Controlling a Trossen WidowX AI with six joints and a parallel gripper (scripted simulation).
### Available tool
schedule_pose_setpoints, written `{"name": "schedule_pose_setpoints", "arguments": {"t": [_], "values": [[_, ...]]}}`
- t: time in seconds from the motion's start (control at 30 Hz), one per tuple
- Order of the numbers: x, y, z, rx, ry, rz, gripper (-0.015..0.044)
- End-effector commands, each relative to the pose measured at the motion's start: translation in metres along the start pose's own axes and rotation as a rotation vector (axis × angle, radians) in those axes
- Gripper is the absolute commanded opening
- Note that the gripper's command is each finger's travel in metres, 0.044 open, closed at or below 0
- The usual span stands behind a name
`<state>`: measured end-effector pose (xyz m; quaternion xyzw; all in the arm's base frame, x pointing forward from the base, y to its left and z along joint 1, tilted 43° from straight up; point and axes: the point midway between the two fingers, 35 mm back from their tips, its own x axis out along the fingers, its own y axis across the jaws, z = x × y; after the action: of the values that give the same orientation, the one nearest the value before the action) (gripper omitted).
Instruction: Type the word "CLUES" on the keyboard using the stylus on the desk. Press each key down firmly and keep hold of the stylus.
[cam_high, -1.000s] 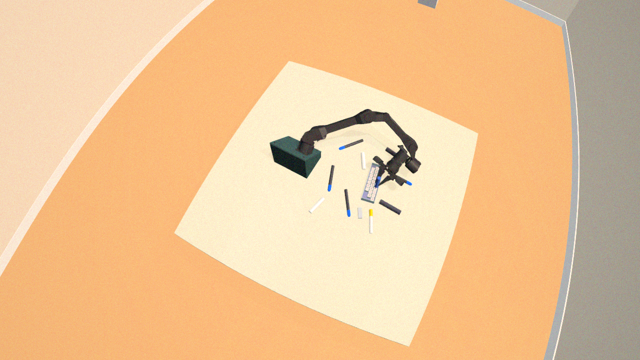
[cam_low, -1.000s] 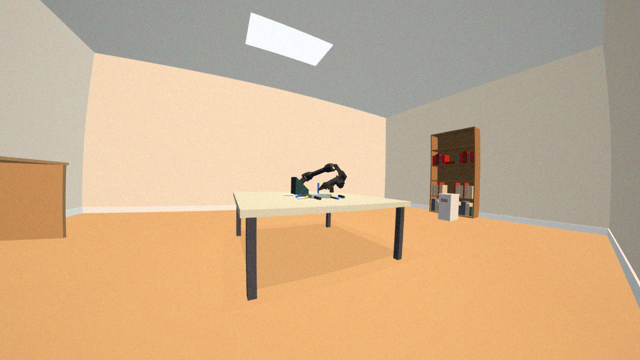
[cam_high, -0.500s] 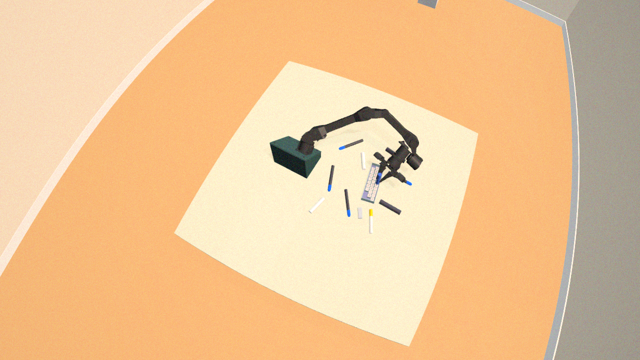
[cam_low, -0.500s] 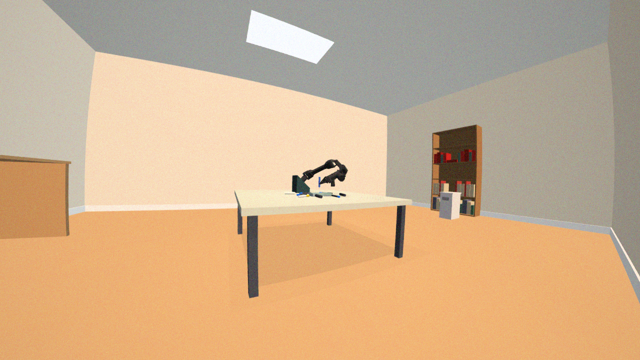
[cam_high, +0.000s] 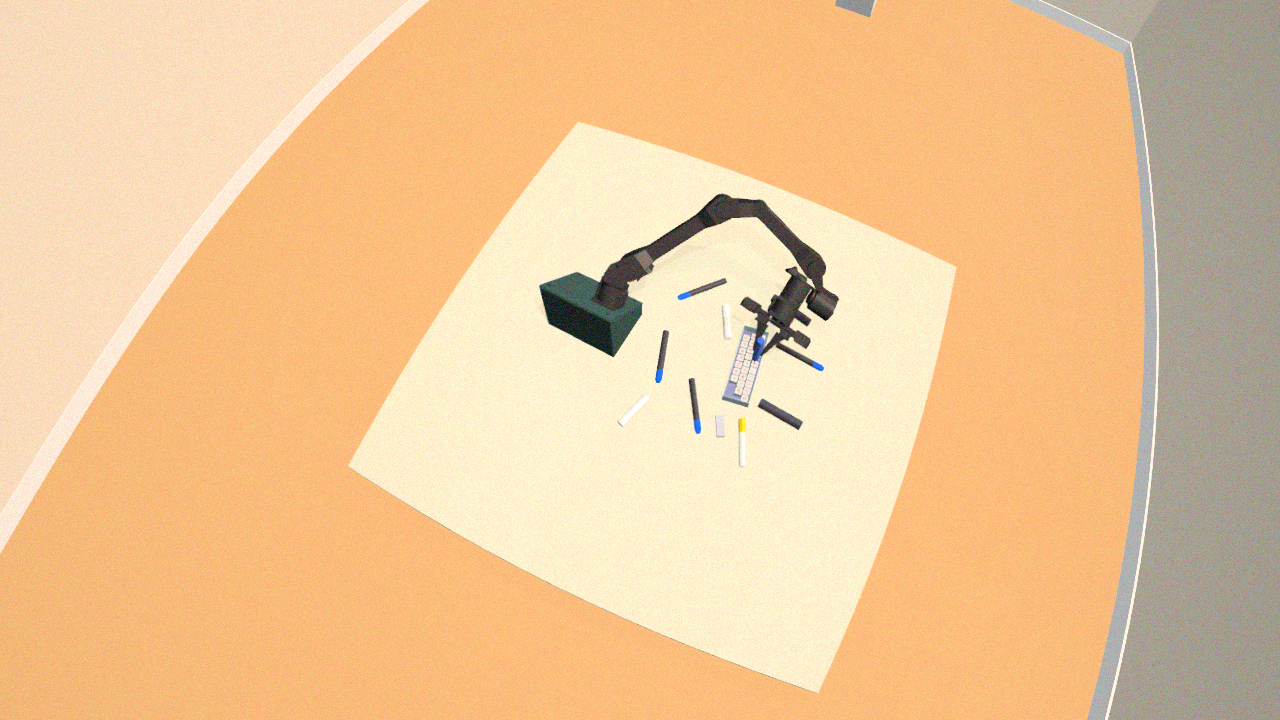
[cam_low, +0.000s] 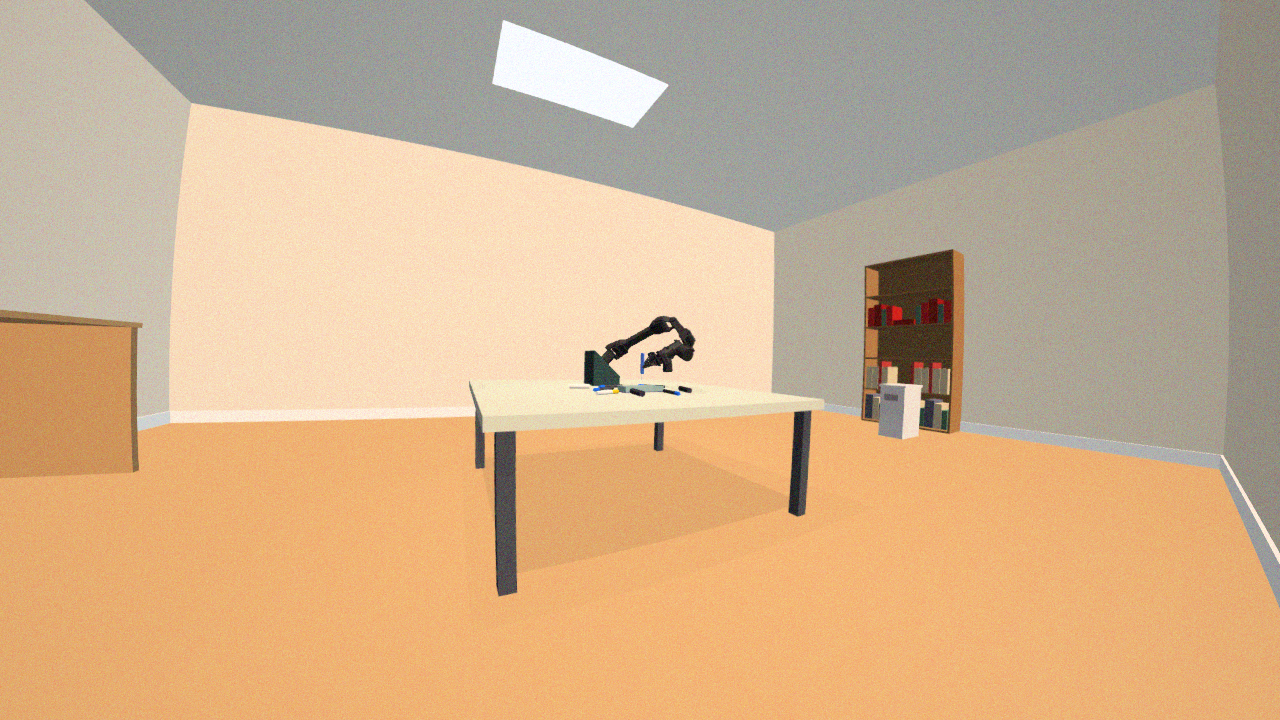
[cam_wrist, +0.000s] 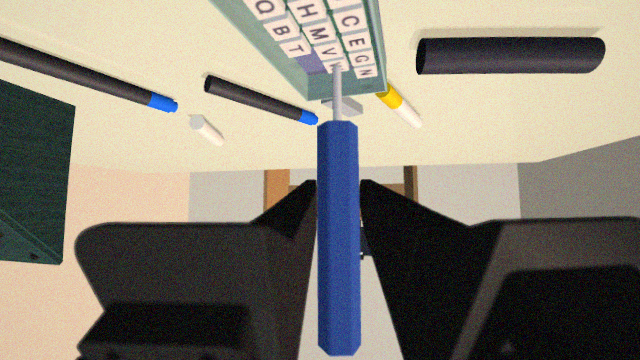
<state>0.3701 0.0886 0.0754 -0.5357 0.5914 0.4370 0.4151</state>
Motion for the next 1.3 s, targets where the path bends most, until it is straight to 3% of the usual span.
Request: {"name": "schedule_pose_setpoints", "arguments": {"t": [0.0, 0.63, 1.27], "values": [[-0.007, 0.004, -0.001, -0.028, 0.001, -0.050, 0.0000], [-0.026, 0.033, 0.001, -0.164, 0.007, -0.284, 0.0000], [-0.012, 0.034, 0.027, -0.165, 0.006, -0.286, 0.0000]]}}
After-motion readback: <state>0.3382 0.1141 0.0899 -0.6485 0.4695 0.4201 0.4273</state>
